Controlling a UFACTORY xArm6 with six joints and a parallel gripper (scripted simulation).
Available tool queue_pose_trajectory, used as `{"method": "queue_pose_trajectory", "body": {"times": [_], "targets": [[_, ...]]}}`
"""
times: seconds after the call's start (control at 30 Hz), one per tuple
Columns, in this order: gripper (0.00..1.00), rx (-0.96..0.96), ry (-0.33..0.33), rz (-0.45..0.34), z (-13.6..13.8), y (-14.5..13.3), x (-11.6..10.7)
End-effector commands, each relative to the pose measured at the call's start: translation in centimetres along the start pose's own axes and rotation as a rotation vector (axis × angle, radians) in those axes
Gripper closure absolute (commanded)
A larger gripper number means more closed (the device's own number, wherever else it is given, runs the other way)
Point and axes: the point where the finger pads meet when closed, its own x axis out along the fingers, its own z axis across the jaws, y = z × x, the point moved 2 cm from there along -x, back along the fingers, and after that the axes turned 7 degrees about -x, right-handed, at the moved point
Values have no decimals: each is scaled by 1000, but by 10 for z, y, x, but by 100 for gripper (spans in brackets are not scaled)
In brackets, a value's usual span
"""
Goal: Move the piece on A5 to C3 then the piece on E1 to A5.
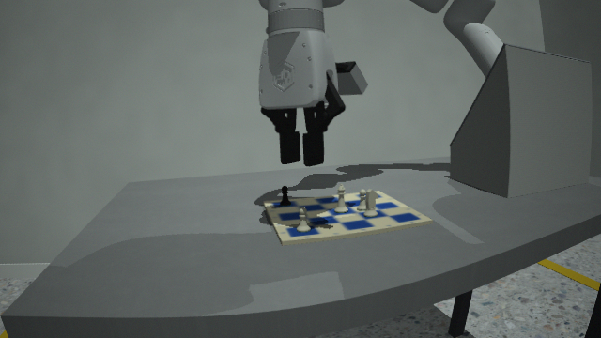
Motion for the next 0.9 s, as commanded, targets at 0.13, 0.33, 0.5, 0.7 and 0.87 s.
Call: {"method": "queue_pose_trajectory", "body": {"times": [0.13,0.33,0.5,0.7,0.87], "targets": [[66,1,2,-4,-1,-1,-2],[66,1,2,-4,-1,-1,-2],[66,1,2,-4,-1,-1,-1],[66,1,2,-4,-1,-1,1],[66,1,2,-4,-1,-1,4]]}}
